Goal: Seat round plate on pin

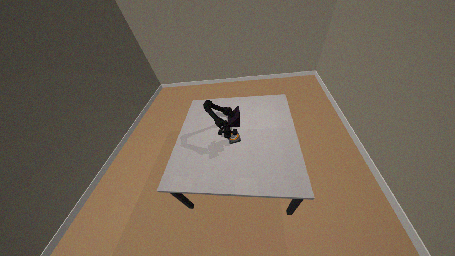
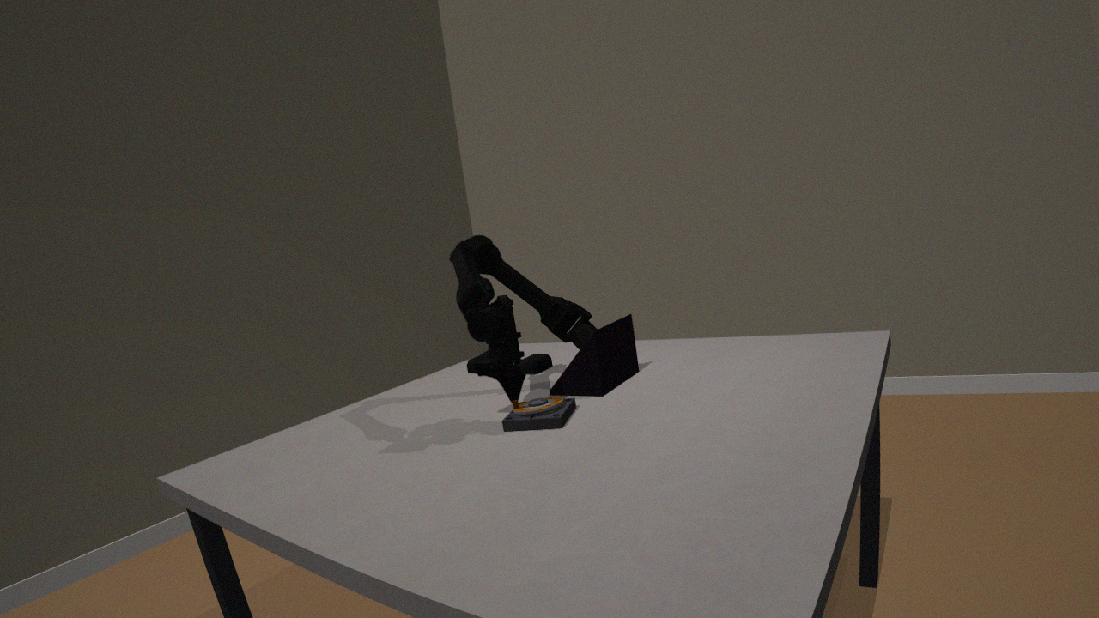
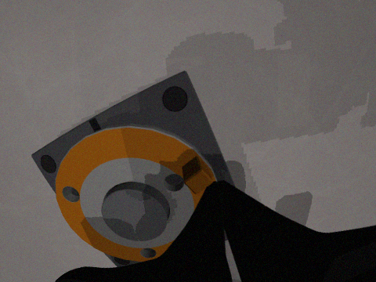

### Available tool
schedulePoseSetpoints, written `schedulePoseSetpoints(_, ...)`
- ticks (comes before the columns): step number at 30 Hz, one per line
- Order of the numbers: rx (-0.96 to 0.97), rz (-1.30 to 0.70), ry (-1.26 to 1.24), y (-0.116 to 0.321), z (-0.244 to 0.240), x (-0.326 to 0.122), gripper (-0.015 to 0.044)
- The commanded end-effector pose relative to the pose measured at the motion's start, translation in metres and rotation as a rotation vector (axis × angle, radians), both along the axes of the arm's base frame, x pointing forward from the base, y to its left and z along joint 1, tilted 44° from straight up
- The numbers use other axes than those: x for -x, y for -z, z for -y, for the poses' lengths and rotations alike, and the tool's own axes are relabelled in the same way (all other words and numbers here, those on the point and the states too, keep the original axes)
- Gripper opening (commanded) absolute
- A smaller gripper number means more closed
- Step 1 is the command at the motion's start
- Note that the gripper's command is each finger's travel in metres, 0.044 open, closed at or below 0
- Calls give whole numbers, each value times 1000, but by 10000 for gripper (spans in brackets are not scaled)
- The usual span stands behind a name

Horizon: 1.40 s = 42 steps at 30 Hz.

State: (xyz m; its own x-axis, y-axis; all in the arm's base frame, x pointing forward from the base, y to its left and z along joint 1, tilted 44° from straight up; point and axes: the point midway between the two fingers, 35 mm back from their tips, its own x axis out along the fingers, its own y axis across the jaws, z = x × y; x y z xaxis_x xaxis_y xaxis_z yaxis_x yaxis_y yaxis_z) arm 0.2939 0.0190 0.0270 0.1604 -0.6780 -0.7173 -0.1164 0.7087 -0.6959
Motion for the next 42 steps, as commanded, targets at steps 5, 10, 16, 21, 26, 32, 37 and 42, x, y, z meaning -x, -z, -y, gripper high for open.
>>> schedulePoseSetpoints(5, -5, 7, -2, 1, -7, -11, 0)
schedulePoseSetpoints(10, -5, 7, -2, 3, -12, -16, 0)
schedulePoseSetpoints(16, -5, 7, -2, 6, -18, -21, 0)
schedulePoseSetpoints(21, -6, 7, -2, 9, -23, -24, 0)
schedulePoseSetpoints(26, -6, 8, -2, 12, -28, -27, 0)
schedulePoseSetpoints(32, -6, 8, -2, 16, -33, -29, 0)
schedulePoseSetpoints(37, -7, 8, -2, 19, -37, -29, 0)
schedulePoseSetpoints(42, -7, 8, -2, 22, -41, -30, 0)
